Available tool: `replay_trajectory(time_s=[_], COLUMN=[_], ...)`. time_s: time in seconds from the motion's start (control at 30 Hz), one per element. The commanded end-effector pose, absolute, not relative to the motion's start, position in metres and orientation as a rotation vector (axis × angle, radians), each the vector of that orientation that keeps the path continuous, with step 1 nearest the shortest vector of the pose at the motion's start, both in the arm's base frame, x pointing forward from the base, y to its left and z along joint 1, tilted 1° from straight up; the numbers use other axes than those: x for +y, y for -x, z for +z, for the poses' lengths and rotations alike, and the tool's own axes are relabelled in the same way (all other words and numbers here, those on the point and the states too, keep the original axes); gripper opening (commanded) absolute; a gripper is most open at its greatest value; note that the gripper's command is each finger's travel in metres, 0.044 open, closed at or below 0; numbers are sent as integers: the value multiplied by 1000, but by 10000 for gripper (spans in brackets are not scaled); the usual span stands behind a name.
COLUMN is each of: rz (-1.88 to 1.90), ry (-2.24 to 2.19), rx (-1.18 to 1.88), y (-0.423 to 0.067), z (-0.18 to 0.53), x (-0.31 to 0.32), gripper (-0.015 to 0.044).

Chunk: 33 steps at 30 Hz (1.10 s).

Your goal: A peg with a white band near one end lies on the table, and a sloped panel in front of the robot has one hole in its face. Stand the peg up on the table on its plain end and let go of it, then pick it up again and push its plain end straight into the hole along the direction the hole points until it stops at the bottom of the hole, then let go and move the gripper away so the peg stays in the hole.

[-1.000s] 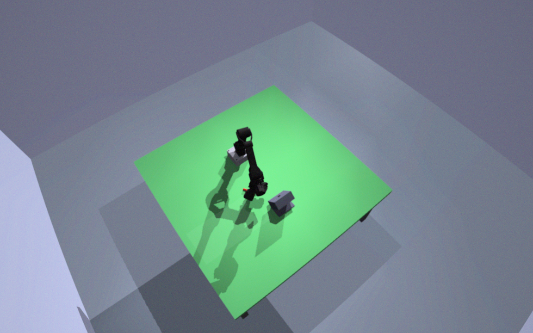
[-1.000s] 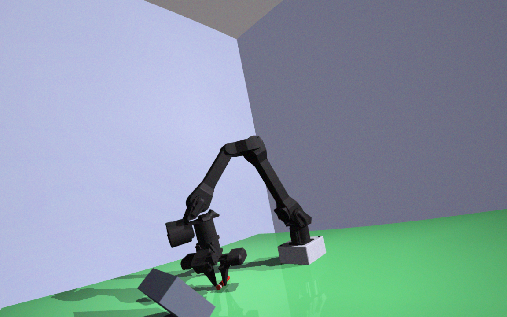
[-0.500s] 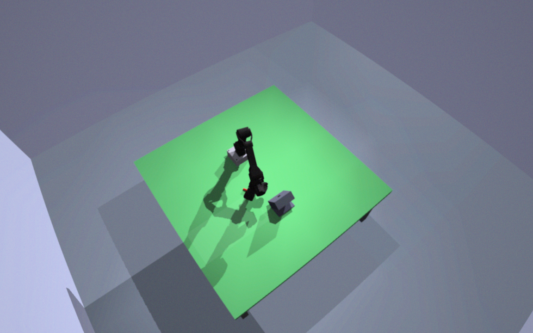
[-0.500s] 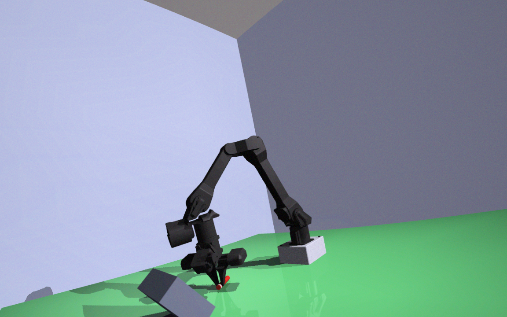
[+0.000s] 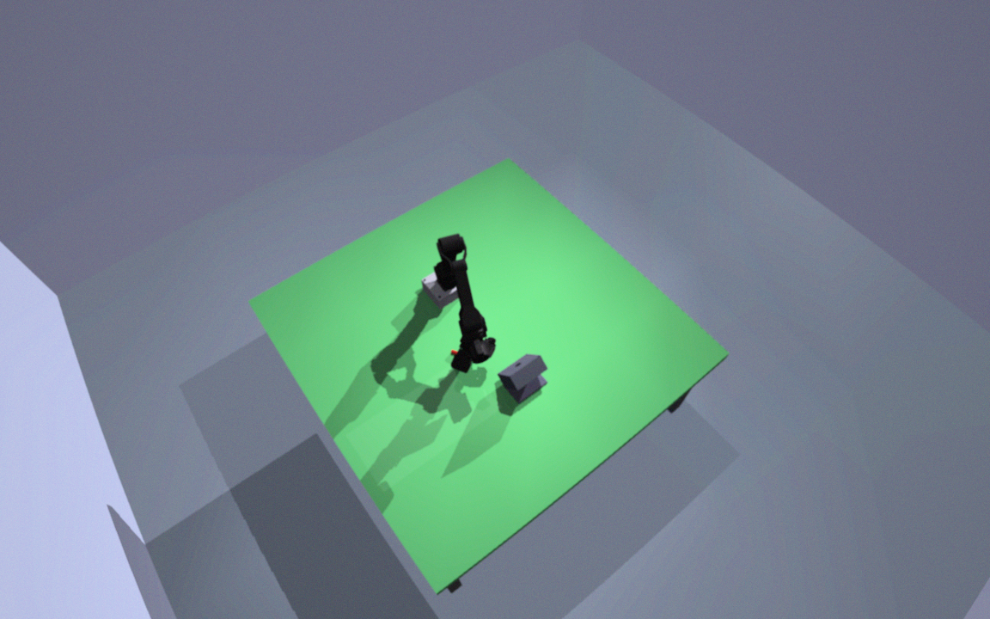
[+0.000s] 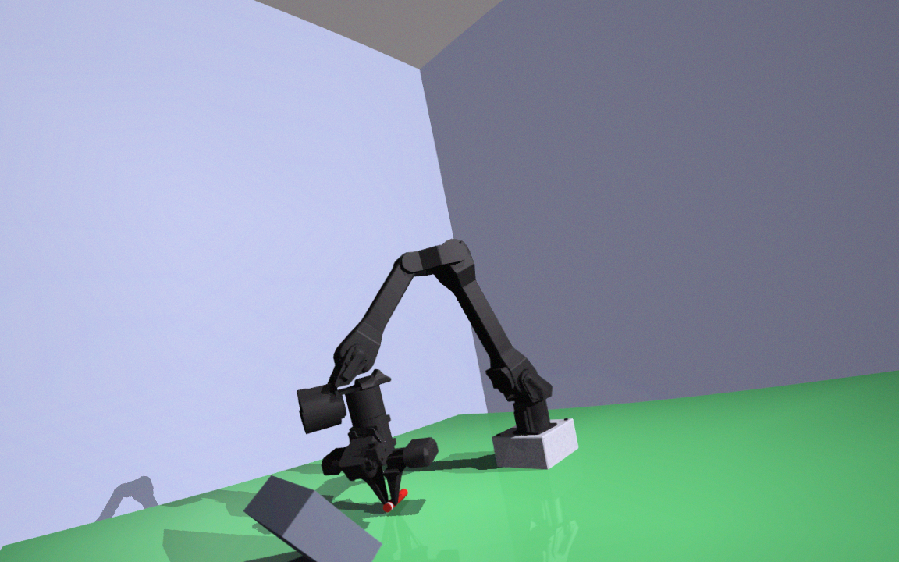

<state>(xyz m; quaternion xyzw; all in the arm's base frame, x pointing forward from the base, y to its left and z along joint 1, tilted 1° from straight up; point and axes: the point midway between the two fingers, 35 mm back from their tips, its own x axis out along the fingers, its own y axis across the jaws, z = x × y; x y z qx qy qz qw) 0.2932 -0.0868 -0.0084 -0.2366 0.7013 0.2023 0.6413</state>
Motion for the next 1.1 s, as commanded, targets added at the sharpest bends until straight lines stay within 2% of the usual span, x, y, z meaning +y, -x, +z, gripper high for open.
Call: replay_trajectory(time_s=[0.0, 1.07], rz=[470, 520], ry=[528, 445], rx=[1554, 1291], y=[-292, -280], z=[-4, 11], x=[-87, -96], gripper=[50, 50])
